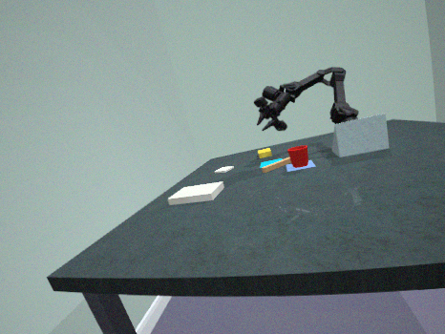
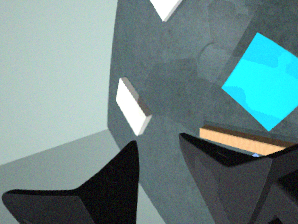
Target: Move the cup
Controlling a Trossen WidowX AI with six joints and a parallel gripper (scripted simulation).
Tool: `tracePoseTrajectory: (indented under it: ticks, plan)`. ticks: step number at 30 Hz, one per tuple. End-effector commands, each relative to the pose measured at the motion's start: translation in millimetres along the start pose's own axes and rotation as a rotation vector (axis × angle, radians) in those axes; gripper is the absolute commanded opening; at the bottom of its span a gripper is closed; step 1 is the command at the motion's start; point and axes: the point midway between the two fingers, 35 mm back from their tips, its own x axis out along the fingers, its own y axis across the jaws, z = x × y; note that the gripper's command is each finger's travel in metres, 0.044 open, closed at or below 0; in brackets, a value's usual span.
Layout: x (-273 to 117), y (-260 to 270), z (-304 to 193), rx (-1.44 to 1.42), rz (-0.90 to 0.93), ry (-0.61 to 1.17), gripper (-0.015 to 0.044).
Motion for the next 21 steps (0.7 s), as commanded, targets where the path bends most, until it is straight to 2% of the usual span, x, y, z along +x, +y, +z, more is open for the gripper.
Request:
tracePoseTrajectory:
  ticks: [1,7,13,21]
  plan:
    - [20.1,-12.7,-73.5,0.120,-0.268,0.192,0.0148]
    - [19.4,-40.9,-137.0,0.170,-0.629,0.220,0.0148]
    - [-1.9,-71.3,-175.1,0.113,-0.975,0.012,0.0148]
    - [-6.0,-74.5,-176.3,0.097,-1.008,-0.031,0.0148]
